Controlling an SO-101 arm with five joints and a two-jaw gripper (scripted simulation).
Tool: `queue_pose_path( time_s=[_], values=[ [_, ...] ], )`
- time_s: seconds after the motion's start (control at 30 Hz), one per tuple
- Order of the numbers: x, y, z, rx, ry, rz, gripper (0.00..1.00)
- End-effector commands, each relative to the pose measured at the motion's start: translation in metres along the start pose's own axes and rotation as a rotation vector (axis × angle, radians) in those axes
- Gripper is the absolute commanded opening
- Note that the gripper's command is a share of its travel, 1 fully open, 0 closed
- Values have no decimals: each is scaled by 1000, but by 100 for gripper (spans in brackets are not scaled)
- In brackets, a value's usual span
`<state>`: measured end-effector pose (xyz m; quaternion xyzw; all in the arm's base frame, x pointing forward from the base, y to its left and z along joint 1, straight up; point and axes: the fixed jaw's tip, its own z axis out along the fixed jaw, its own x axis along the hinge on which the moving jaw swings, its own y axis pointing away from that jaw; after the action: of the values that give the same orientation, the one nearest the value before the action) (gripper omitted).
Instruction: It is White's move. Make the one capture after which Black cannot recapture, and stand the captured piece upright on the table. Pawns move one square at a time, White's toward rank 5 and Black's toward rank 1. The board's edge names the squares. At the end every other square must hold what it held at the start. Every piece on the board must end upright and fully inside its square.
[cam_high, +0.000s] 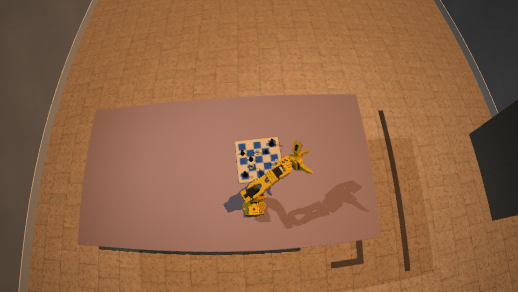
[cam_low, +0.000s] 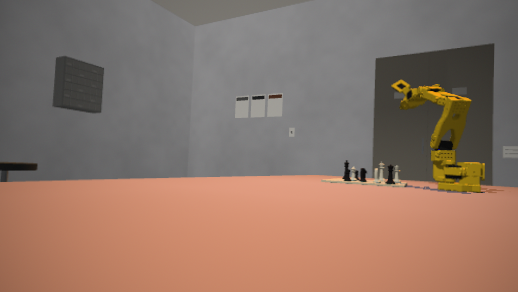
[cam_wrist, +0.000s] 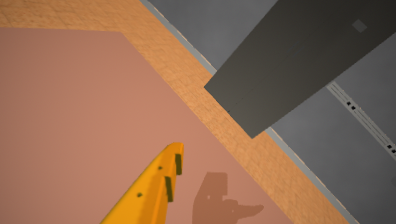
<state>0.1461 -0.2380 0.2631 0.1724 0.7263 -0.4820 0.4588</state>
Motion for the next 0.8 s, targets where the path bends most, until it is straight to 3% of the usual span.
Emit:
queue_pose_path(
  time_s=[0.0, 0.13, 0.2, 0.43, 0.6, 0.7, 0.77],
  values=[
    [-8, 19, -16, -93, 8, 53, 89],
    [-10, 25, -22, -124, 13, 69, 87],
    [-12, 39, -34, -195, 33, 103, 82],
    [-12, 60, -56, -309, 73, 152, 74],
    [-9, 78, -82, -424, 125, 194, 66],
    [-9, 78, -82, -424, 125, 194, 66],
    [-5, 89, -99, -495, 163, 216, 61]
  ],
)
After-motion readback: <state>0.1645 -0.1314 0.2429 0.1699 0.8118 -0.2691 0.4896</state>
